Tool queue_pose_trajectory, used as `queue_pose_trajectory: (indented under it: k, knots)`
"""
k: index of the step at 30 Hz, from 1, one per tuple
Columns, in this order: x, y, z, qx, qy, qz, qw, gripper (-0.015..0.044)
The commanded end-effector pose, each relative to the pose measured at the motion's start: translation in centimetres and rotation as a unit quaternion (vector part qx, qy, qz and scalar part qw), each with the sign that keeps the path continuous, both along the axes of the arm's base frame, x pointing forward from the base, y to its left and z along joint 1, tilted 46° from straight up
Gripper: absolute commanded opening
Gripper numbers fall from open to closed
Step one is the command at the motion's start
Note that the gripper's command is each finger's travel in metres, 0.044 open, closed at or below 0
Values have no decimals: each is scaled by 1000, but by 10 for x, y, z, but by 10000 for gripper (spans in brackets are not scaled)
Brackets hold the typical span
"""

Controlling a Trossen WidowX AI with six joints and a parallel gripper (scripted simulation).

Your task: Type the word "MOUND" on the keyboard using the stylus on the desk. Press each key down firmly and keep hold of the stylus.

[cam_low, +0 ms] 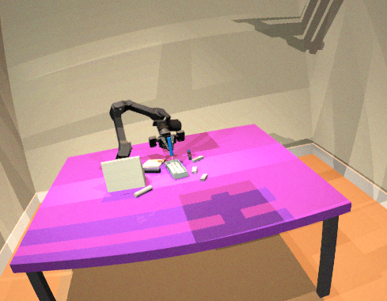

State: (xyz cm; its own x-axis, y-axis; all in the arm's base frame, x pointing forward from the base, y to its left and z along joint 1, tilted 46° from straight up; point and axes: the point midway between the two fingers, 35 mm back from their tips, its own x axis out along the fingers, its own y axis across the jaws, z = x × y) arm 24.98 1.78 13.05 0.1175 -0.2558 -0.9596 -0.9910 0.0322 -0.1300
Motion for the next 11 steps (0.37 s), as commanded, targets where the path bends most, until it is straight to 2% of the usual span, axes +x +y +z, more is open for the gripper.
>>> queue_pose_trajectory:
  k: [1, 11]
  knots:
    - [-1, -8, 8, 0, -2, 1, 1000, 81]
    - [-1, -6, 7, 1, -4, -2, 1000, 81]
